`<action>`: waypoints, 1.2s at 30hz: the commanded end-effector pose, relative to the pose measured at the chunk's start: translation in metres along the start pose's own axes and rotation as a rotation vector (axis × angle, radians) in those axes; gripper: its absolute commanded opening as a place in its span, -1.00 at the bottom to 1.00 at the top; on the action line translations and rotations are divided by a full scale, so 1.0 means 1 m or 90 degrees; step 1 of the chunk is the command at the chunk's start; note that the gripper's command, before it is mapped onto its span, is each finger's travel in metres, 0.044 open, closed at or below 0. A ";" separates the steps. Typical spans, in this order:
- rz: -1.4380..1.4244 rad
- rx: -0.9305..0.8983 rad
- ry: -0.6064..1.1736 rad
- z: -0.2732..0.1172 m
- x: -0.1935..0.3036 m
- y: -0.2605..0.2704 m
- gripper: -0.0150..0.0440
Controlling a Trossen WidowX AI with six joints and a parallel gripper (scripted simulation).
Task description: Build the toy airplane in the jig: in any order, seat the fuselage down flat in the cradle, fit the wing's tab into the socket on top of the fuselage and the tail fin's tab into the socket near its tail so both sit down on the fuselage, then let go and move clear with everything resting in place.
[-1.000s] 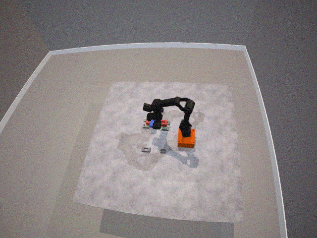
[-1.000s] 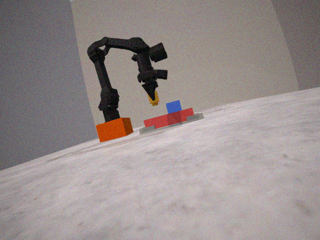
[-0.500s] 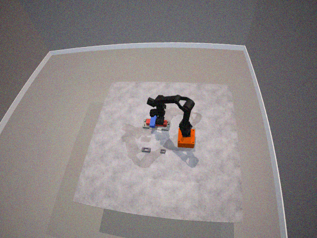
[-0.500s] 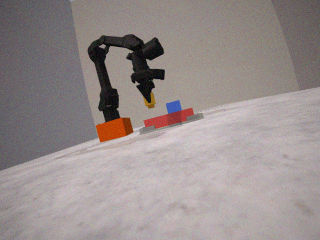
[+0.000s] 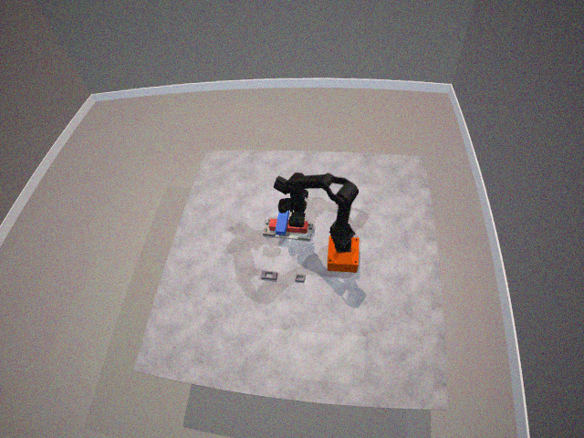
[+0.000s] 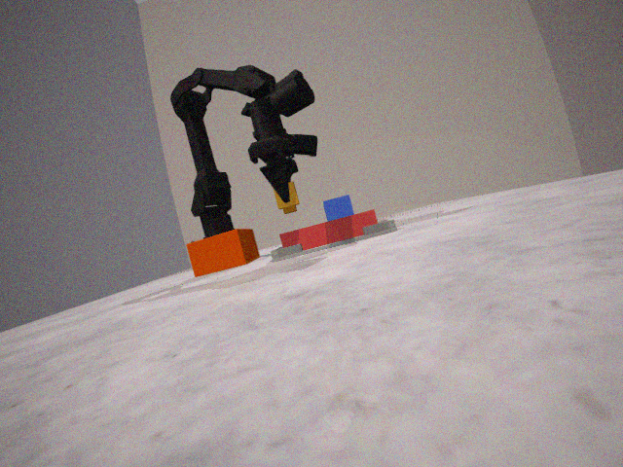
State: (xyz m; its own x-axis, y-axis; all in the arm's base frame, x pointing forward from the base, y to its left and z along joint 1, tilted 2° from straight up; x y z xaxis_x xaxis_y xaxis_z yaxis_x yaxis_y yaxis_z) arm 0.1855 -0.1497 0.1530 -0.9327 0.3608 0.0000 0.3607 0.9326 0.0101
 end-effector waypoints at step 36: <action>-0.003 0.003 0.000 0.038 0.000 -0.002 -0.27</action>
State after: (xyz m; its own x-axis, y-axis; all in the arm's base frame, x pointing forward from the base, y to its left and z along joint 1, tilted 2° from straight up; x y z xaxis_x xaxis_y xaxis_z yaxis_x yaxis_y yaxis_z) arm 0.1855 -0.1512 0.1196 -0.9327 0.3608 -0.0020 0.3607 0.9326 0.0094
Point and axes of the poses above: the point midway between the two fingers, 35 mm back from their tips, its own z axis out along the fingers, its own y axis across the jaws, x = y × z, the point moved 10 cm from there along -z, back along the fingers, and after that the axes turned 12 degrees about z, right-handed, at the moved point
